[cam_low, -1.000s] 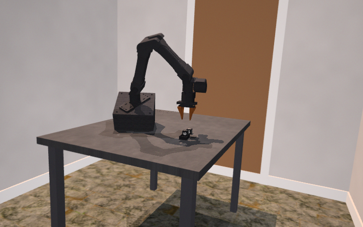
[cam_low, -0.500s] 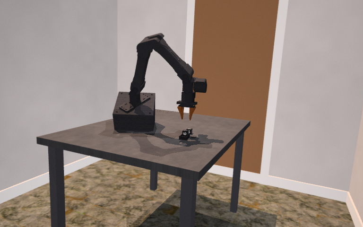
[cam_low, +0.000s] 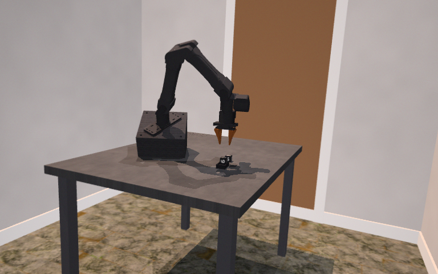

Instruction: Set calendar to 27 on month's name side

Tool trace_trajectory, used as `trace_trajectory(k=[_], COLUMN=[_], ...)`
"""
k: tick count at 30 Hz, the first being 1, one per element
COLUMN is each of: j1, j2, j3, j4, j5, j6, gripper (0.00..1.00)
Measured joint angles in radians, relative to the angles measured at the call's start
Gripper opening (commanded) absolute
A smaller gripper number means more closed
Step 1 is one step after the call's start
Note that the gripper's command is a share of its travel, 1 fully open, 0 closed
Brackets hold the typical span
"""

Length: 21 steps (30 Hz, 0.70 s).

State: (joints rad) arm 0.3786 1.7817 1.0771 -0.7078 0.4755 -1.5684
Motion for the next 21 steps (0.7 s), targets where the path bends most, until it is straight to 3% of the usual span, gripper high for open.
trace_trajectory(k=[21], j1=[-0.024], j2=[0.024], j3=[-0.021], j4=[0.055], j5=[-0.003], j6=[-0.019], gripper=[0.45])
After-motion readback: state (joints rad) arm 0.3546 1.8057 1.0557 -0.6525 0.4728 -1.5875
